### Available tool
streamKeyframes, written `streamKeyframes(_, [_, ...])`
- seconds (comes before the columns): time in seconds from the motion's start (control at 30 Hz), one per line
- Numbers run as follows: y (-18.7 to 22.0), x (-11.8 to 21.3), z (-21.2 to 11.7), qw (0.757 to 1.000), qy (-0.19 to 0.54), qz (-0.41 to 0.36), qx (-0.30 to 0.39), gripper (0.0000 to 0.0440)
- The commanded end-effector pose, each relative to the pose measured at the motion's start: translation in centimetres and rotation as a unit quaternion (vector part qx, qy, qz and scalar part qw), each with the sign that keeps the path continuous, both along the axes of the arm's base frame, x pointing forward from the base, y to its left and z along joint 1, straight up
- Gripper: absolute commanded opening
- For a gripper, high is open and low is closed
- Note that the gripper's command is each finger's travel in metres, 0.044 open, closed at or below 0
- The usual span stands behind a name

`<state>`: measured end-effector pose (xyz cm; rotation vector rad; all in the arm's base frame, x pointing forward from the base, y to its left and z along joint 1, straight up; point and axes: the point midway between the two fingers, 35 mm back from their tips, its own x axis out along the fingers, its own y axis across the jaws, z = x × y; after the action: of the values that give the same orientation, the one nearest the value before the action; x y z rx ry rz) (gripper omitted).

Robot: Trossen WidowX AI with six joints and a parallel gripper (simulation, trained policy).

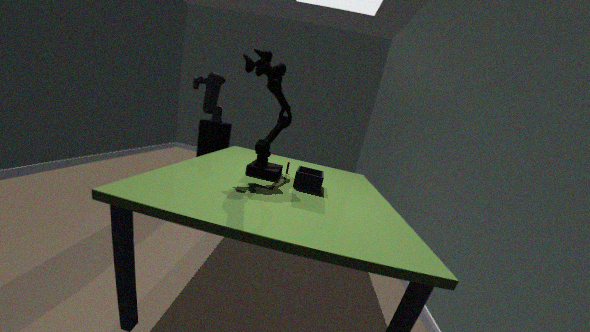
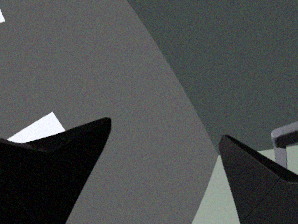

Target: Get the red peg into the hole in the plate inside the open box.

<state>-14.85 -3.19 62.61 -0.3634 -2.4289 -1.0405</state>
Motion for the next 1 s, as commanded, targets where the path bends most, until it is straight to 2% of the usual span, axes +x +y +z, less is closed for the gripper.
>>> streamKeyframes(0.0, [-0.3,0.0,-0.1,1.000,0.000,0.004,0.006,0.0423])
streamKeyframes(0.03, [-0.8,-0.1,-0.3,1.000,0.000,0.011,0.013,0.0440])
streamKeyframes(0.23, [-5.2,-0.2,-2.2,0.993,-0.015,0.073,0.089,0.0440])
streamKeyframes(0.47, [-10.3,0.7,-5.2,0.972,-0.028,0.141,0.187,0.0440])
streamKeyframes(0.7, [-14.8,2.8,-8.5,0.936,-0.027,0.207,0.284,0.0440])
streamKeyframes(0.97, [-18.8,6.3,-12.5,0.878,-0.008,0.278,0.388,0.0440])
